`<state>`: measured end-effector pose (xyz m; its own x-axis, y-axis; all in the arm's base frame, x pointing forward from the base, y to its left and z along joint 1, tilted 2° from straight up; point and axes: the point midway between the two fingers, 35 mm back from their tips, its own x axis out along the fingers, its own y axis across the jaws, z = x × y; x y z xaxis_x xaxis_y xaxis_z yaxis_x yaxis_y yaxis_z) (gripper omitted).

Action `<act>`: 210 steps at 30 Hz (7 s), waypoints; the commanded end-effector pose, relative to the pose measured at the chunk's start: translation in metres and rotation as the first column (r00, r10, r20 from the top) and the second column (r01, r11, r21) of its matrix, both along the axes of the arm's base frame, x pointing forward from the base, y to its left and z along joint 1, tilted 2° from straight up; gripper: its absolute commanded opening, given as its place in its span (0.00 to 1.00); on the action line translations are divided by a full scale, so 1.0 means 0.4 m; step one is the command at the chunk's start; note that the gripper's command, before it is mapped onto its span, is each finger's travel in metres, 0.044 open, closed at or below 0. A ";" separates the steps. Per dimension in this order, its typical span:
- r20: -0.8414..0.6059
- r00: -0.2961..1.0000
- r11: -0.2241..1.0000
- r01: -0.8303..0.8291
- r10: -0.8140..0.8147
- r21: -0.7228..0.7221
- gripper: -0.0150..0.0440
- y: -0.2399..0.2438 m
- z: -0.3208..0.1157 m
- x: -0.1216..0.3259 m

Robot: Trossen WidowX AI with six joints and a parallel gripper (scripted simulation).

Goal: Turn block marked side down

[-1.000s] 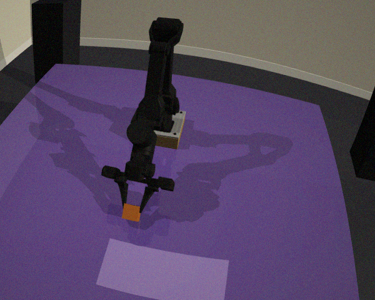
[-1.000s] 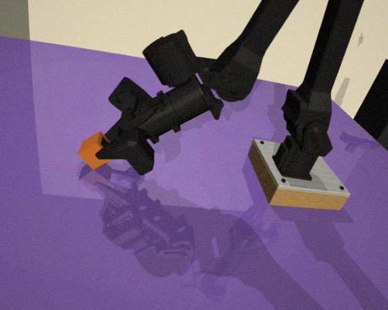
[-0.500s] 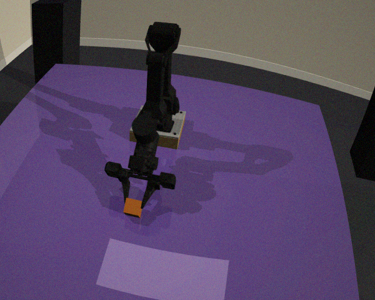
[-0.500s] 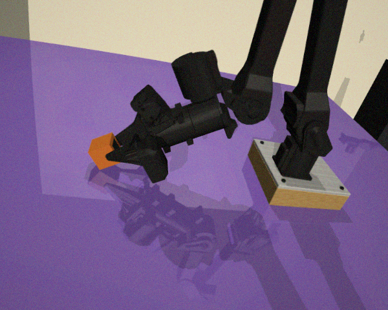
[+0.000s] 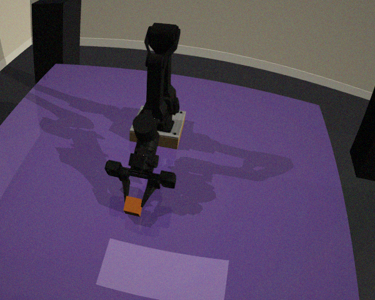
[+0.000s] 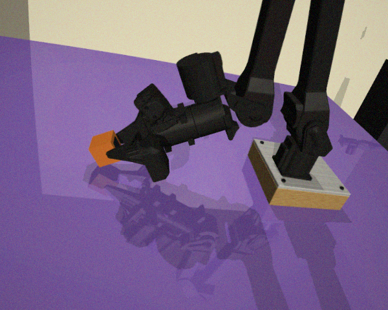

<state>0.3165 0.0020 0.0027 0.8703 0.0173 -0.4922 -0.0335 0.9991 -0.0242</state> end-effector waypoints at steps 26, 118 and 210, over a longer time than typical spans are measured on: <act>0.002 1.000 1.000 -0.006 0.006 0.000 1.00 0.002 0.001 0.000; -0.871 0.490 0.999 -0.001 -0.036 -0.042 1.00 0.004 0.095 0.049; -0.514 0.858 1.000 0.002 -0.013 -0.021 0.25 0.003 0.074 0.037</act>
